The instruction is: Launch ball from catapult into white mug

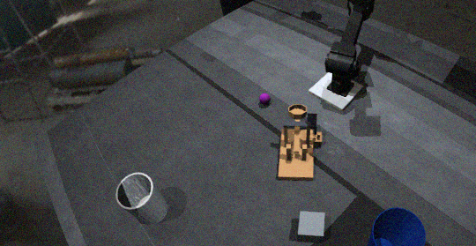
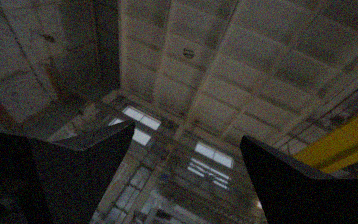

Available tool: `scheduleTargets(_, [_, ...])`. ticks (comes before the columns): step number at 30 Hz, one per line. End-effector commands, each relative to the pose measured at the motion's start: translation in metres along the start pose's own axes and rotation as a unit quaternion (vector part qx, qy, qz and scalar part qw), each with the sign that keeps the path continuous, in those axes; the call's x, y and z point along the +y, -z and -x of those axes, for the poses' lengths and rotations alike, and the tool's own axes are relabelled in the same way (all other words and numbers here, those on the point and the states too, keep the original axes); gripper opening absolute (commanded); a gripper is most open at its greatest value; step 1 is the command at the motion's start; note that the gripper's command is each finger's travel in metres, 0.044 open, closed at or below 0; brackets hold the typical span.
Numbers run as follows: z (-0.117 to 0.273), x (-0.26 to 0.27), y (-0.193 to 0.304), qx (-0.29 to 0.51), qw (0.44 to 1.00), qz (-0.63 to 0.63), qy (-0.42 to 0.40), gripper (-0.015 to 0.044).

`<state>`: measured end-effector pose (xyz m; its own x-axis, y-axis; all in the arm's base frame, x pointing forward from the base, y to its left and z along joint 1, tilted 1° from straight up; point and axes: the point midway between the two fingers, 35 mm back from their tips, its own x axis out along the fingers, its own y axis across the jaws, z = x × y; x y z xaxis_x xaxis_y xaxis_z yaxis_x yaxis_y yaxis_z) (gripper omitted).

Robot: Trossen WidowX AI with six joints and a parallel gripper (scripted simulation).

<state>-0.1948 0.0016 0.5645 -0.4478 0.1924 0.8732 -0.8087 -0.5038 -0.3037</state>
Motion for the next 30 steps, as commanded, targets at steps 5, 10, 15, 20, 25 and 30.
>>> scheduleTargets(5, [0.007,-0.031,-0.012,-0.028,0.999,0.017,0.035,0.0440])
scheduleTargets(10, [0.011,-0.065,-0.025,-0.050,0.994,0.041,0.085,0.0440])
scheduleTargets(15, [0.016,-0.104,-0.041,-0.068,0.984,0.073,0.151,0.0440])
scheduleTargets(20, [0.027,-0.144,-0.055,-0.079,0.967,0.106,0.220,0.0440])
scheduleTargets(25, [0.043,-0.183,-0.067,-0.085,0.946,0.130,0.285,0.0440])
scheduleTargets(30, [0.062,-0.219,-0.077,-0.083,0.921,0.151,0.348,0.0440])
